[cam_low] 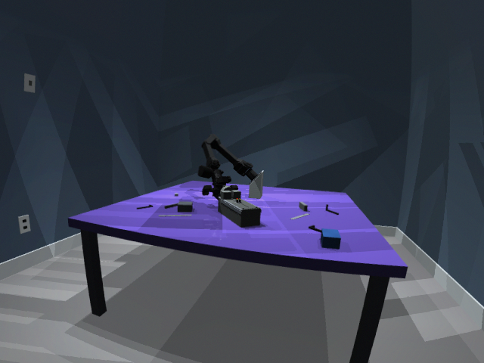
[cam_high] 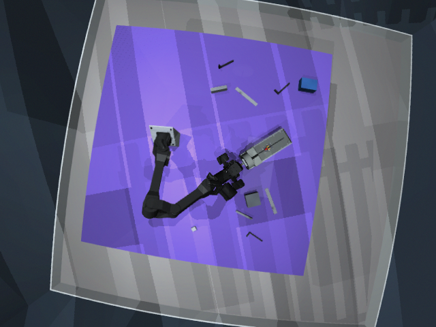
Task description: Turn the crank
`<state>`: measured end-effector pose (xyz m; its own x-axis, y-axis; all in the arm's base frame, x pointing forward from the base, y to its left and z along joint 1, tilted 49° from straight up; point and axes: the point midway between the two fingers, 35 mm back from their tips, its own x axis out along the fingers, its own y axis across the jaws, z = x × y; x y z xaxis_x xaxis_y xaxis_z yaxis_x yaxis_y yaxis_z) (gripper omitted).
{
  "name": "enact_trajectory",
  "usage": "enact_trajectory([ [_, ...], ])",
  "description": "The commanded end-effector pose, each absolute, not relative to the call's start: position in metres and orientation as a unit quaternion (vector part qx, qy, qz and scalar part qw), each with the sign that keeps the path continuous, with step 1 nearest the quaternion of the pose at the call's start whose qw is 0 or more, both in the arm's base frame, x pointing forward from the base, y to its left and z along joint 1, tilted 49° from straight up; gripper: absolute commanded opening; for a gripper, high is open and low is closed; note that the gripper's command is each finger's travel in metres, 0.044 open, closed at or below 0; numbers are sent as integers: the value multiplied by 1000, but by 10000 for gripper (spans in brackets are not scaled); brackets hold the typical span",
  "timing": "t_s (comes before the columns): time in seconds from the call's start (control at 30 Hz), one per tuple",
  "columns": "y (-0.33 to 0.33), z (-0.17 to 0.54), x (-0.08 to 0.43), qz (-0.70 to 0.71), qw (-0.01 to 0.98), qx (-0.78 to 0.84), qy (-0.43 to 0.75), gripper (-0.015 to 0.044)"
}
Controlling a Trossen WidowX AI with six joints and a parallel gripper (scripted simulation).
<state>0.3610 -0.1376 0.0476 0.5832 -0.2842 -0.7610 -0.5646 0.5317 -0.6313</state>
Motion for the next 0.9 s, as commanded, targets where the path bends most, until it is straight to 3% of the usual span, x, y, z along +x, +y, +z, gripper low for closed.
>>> enact_trajectory([
  [0.0,-133,41,356,102,750,-471,453,0],
  [0.87,-123,39,349,102,750,-471,453,0],
])
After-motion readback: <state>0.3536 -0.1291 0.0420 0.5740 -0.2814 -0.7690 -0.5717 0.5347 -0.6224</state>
